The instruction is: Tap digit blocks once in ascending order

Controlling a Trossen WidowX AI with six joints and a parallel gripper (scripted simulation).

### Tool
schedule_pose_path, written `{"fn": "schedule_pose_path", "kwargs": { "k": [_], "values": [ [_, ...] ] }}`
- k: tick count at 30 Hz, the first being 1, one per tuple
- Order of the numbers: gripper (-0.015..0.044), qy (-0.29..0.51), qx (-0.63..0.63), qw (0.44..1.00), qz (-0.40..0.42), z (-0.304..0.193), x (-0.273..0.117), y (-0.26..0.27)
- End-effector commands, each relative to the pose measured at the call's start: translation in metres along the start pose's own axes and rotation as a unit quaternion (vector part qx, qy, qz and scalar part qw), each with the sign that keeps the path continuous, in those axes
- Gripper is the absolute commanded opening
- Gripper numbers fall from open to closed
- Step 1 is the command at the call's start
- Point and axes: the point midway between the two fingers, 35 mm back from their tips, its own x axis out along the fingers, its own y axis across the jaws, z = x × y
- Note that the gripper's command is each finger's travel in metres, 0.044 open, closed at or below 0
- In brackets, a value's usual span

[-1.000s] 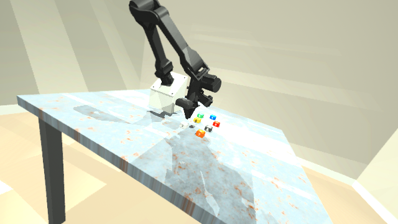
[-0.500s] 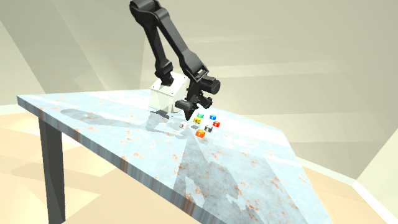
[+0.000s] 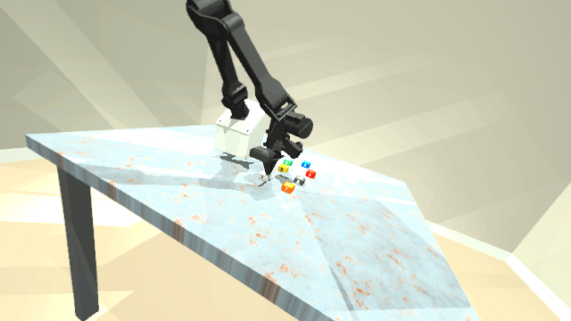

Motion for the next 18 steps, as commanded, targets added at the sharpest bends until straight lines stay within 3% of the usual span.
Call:
{"fn": "schedule_pose_path", "kwargs": {
  "k": [1,11,18],
  "values": [
    [0.002,0.002,-0.005,1.0,0.002,-0.001,0.003,0.002],
    [0.002,0.002,-0.004,1.0,0.003,0.0,-0.029,0.002],
    [0.002,0.002,-0.004,1.0,0.004,0.0,-0.108,0.002]
  ]
}}
